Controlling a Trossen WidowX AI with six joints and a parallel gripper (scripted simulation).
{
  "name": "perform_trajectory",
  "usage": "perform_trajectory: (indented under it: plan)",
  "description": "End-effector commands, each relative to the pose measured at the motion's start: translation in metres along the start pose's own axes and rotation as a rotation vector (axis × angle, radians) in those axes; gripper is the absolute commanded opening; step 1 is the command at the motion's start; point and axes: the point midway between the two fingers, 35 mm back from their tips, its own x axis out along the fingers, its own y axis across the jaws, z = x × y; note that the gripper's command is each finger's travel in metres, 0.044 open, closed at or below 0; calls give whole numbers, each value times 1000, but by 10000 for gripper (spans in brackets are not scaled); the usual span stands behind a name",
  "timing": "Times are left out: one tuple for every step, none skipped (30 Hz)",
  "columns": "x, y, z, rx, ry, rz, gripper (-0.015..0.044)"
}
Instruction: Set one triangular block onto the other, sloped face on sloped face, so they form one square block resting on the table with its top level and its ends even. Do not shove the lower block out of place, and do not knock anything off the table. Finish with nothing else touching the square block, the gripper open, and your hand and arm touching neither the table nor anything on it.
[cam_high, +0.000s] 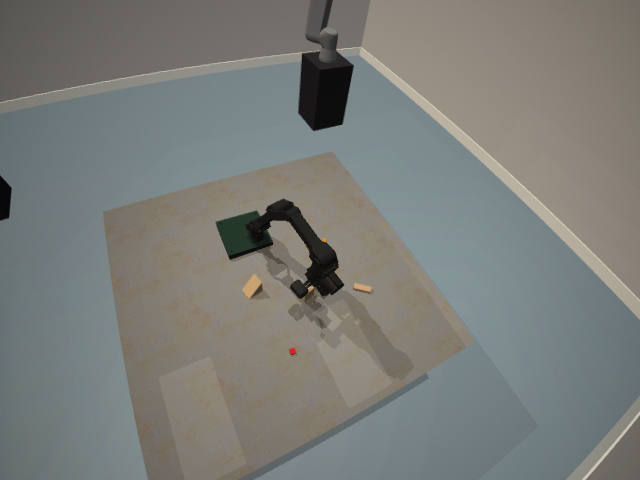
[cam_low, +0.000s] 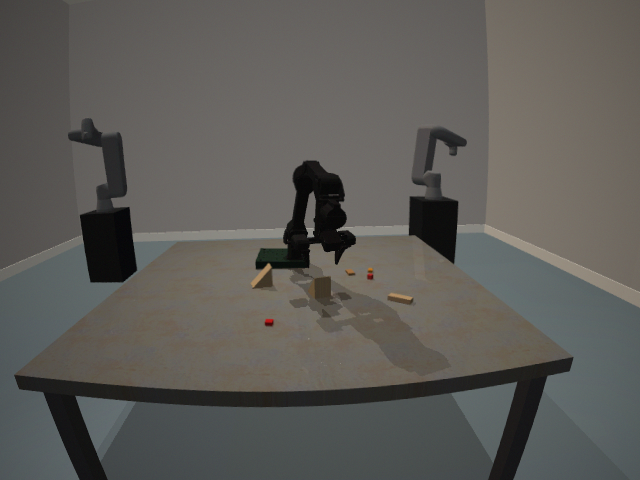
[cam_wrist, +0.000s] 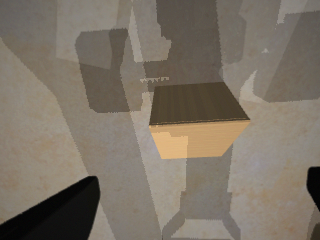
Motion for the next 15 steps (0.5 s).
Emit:
perform_trajectory:
  plan:
    - [11,0,1,7,13,5,440]
    - [12,0,1,7,13,5,440]
    - [14,0,1,7,13,5,440]
    - [16,0,2,7,14,5,440]
    - [17,0,2,7,14,5,440]
    - [19,0,2,7,14,5,440]
    - [21,0,2,7,14,5,440]
    - [22,0,2,7,14,5,440]
    - [24,0,3,6,14,5,440]
    - [25,0,3,6,14,5,440]
    - [27,0,3,6,14,5,440]
    - [29,-1,3,6,14,5,440]
    - [30,-1,3,6,14,5,440]
    - [32,-1,4,6,14,5,440]
    - [34,-1,4,6,14,5,440]
